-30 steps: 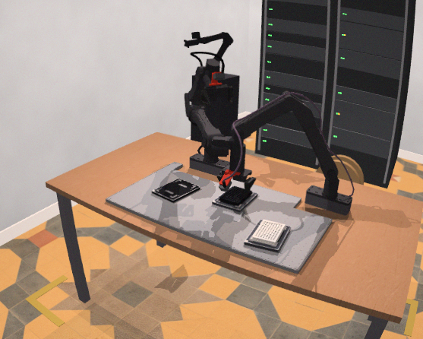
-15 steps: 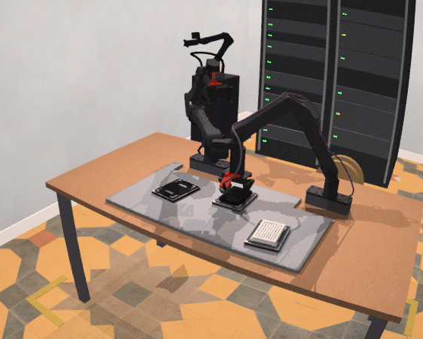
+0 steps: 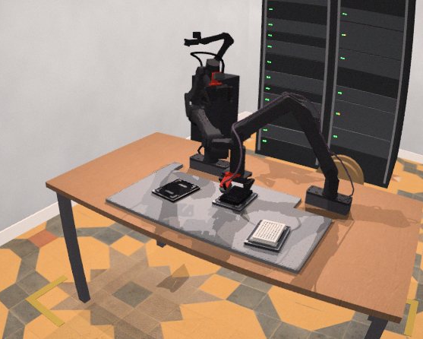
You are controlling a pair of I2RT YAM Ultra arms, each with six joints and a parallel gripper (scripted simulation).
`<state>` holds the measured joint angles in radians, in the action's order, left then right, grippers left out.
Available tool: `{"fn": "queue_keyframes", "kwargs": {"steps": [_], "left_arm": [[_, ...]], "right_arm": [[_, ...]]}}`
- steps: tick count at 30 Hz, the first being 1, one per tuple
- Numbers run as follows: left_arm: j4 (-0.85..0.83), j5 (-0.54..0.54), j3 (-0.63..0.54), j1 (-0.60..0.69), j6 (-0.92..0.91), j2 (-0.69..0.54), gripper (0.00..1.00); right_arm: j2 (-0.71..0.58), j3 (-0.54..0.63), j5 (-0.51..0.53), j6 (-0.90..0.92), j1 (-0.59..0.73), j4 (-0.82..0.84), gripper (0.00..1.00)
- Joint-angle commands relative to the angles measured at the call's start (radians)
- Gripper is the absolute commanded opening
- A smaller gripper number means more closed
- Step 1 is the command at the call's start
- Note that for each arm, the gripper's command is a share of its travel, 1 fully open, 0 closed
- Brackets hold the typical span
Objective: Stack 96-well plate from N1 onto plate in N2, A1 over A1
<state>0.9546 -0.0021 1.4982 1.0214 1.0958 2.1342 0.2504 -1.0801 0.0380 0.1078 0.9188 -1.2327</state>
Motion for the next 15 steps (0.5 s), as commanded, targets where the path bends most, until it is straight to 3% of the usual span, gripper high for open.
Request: {"fn": "queue_keyframes", "kwargs": {"steps": [1, 10, 15], "left_arm": [[0.091, 0.002, 0.061, -0.001, 0.002, -0.070, 0.79], [0.138, 0.002, 0.108, -0.001, -0.011, -0.082, 0.79], [0.121, -0.001, 0.052, -0.049, -0.119, -0.106, 0.79]], "right_arm": [[-0.004, -0.027, 0.002, 0.002, 0.001, 0.004, 1.00], [-0.004, -0.027, 0.002, 0.002, 0.001, 0.004, 1.00], [0.019, -0.013, -0.006, 0.001, 0.005, 0.157, 1.00]]}}
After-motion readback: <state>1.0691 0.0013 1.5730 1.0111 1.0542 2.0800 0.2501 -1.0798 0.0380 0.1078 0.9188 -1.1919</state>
